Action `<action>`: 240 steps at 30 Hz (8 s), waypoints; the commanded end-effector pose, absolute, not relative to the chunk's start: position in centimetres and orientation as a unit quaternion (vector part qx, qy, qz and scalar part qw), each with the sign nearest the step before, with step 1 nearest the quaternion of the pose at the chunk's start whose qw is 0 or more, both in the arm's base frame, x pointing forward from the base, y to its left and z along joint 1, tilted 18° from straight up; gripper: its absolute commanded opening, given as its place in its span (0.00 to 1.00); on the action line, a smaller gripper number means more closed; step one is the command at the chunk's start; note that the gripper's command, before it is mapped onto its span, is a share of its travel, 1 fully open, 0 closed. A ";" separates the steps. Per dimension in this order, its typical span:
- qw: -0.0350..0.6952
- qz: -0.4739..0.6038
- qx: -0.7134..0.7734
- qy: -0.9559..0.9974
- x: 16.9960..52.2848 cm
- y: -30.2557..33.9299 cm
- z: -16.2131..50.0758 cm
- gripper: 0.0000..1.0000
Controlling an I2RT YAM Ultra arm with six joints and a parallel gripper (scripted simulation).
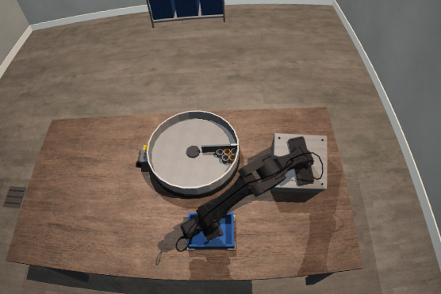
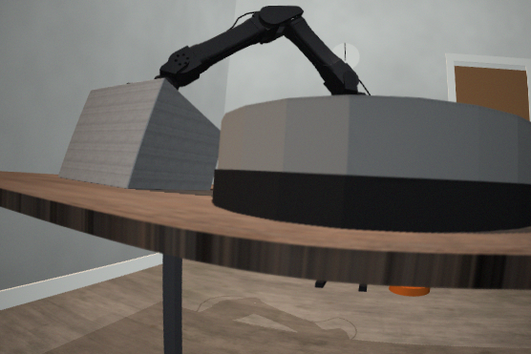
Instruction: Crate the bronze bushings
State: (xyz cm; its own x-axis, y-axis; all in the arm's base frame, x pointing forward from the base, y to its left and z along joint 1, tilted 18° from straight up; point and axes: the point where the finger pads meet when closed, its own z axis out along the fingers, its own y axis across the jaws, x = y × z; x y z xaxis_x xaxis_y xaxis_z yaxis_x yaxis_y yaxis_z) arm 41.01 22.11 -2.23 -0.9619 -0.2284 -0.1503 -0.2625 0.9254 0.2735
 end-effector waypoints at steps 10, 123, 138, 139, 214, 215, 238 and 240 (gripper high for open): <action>0.061 0.144 -0.125 0.980 41.5 22.5 -2.0 0.00; 0.079 0.151 -0.125 0.977 42.3 21.8 0.9 0.14; 0.079 0.154 -0.125 0.977 41.5 20.0 6.7 0.14; 0.079 0.154 -0.125 0.977 41.5 19.8 7.1 0.14; 0.079 0.153 -0.125 0.977 41.3 19.2 9.0 0.14; 0.079 0.153 -0.125 0.977 41.3 19.2 9.0 0.14; 0.079 0.153 -0.125 0.977 41.2 19.0 9.5 0.14; 0.079 0.153 -0.125 0.977 41.2 19.0 9.5 0.14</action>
